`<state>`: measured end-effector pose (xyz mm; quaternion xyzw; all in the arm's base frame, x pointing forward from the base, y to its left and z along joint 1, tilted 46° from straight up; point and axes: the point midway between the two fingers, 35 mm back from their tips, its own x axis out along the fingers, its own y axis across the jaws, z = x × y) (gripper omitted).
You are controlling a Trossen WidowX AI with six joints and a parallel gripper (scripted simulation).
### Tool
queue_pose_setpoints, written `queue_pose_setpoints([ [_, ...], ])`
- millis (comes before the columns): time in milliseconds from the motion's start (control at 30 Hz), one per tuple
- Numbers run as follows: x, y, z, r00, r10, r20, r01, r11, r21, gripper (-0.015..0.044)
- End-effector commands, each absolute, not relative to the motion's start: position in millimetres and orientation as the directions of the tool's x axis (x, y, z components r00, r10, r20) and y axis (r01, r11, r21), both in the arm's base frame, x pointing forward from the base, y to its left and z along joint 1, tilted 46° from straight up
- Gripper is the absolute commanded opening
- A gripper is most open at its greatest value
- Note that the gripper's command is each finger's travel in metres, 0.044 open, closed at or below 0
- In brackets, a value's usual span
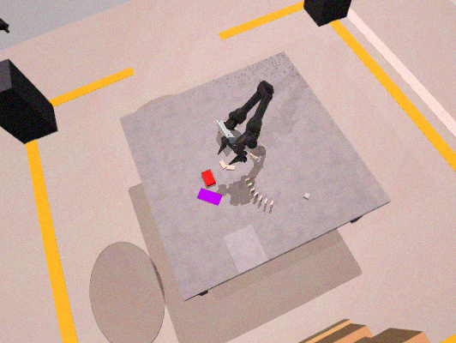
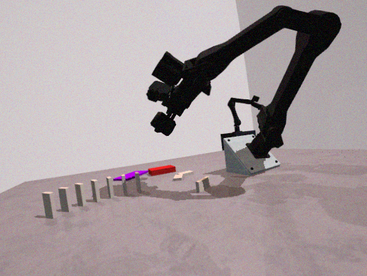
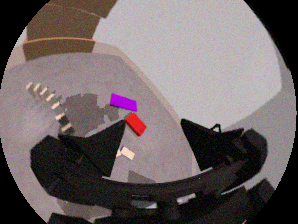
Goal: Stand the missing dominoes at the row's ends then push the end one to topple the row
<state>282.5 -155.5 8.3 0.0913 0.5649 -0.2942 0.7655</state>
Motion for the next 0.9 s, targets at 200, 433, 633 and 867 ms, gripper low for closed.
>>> queue_pose_setpoints([
  [200, 268, -103, -38, -0.079, 0.343, -0.936, -0.497, 0.801, 0.335, 0.044],
  [433, 266, -89, -38, -0.11, 0.55, -0.828, -0.733, 0.517, 0.441, 0.044],
  [633, 268, -79, -34, -0.101, 0.691, -0.716, -0.881, 0.273, 0.388, 0.044],
  [867, 268, -78, -34, -0.1, 0.7, -0.707, -0.889, 0.256, 0.379, 0.044],
])
